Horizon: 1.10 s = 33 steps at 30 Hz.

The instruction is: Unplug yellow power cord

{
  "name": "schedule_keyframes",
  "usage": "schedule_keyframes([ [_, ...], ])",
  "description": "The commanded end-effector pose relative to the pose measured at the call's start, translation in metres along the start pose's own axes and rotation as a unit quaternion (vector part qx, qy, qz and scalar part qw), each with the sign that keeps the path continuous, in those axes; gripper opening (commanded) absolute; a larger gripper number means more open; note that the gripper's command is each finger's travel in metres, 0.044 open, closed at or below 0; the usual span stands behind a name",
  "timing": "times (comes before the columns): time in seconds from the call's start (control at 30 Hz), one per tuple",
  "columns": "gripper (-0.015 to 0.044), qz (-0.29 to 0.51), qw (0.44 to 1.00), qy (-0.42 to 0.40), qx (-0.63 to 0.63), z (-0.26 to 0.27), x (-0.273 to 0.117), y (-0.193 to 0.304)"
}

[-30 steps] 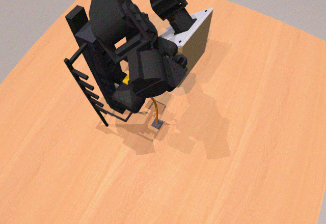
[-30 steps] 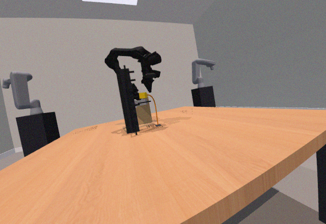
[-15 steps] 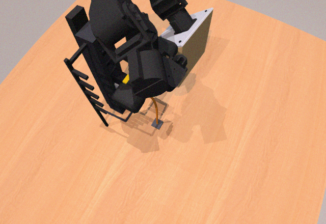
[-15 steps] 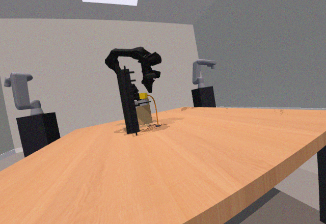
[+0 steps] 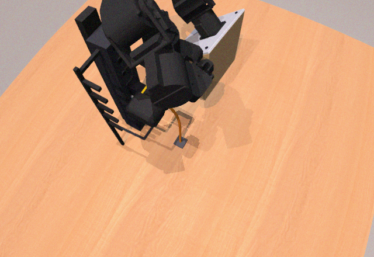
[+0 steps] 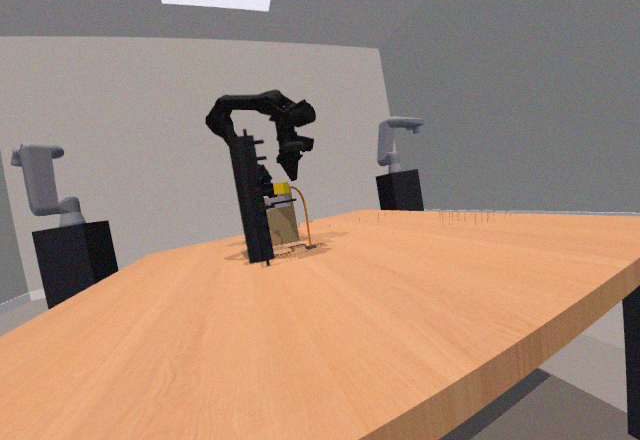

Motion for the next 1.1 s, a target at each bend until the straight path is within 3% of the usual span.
schedule_keyframes([
  [0.0, 0.0160, 0.000, 1.000, 0.001, 0.000, -0.001, -0.001, 0.007],
  [1.07, 0.0160, 0.001, 1.000, 0.001, 0.000, -0.002, 0.009, 0.038],
])
Point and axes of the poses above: the point midway between the two fingers, 35 mm back from their tips, its own x axis out along the fingers, its own z axis across the jaws, y = z × x, the point moved 1 cm from there along -x, back along the fingers, and after that the axes turned 3 degrees about x, right-handed, at the moved point
